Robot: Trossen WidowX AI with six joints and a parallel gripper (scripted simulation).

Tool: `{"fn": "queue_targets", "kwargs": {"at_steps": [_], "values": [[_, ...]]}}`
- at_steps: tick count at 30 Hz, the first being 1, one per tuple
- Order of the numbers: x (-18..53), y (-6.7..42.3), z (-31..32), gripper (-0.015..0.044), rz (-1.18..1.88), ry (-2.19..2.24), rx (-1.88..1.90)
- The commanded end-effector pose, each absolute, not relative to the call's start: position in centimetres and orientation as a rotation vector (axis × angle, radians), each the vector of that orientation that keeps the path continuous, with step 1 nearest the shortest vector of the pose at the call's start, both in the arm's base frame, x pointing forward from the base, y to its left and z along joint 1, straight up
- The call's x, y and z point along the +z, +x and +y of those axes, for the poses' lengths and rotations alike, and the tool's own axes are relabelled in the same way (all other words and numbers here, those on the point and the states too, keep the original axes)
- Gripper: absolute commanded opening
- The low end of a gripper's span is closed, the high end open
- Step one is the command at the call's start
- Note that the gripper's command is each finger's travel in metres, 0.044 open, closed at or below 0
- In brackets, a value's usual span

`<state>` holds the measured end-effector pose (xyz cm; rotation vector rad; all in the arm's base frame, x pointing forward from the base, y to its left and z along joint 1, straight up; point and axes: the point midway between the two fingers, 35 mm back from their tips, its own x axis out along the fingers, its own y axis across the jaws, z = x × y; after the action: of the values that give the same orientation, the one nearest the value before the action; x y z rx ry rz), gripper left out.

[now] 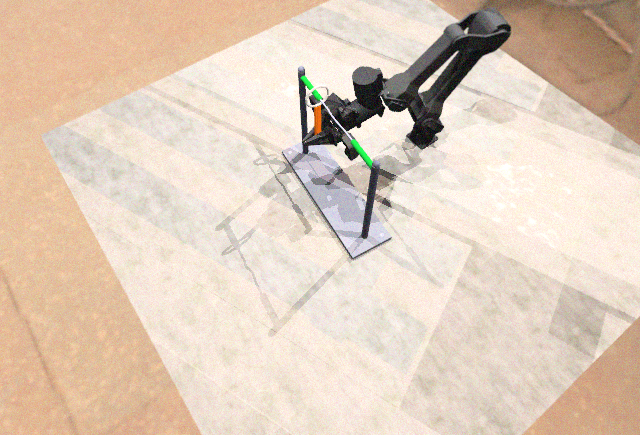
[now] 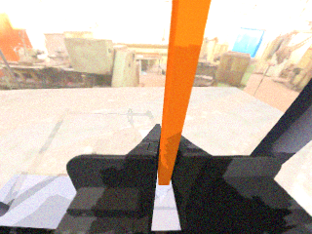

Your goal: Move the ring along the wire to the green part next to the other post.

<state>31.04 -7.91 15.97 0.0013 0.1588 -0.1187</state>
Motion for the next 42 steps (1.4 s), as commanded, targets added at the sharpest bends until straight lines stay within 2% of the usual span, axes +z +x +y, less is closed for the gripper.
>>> {"fn": "queue_targets", "kwargs": {"at_steps": [1,42], "values": [[16.1,31.1,-7.5,-0.0150,0.156,0.003,-0.121],[16.1,31.6,-3.4,-0.0150,0.159,0.017,-0.157]]}}
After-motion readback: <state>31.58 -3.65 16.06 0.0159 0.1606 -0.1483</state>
